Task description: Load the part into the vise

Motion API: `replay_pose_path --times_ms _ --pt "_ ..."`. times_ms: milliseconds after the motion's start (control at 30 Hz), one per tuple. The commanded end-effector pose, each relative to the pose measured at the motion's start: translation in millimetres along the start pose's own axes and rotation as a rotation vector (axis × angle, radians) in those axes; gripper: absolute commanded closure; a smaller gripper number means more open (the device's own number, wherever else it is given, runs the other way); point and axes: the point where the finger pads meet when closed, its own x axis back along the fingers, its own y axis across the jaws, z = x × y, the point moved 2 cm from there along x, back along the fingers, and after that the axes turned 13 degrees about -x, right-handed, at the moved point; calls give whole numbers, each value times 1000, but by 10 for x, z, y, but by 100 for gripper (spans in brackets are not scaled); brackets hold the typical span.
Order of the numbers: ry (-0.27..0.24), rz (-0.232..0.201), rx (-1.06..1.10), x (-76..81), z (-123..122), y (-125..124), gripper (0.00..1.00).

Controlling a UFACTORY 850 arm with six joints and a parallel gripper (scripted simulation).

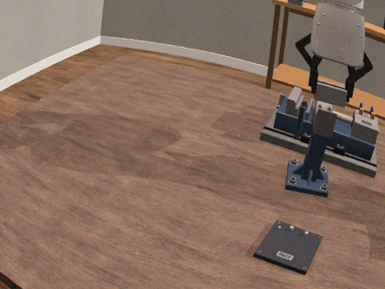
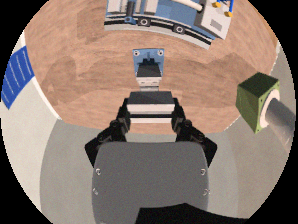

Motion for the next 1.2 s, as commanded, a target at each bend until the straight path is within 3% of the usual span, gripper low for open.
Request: replay_pose_path --times_ms 0,400,1167 --pt "31 24 -4 2 -10 7 100" --pt "66 32 -4 2 -21 8 100" --pt "68 33 -4 8 -22 9 100"
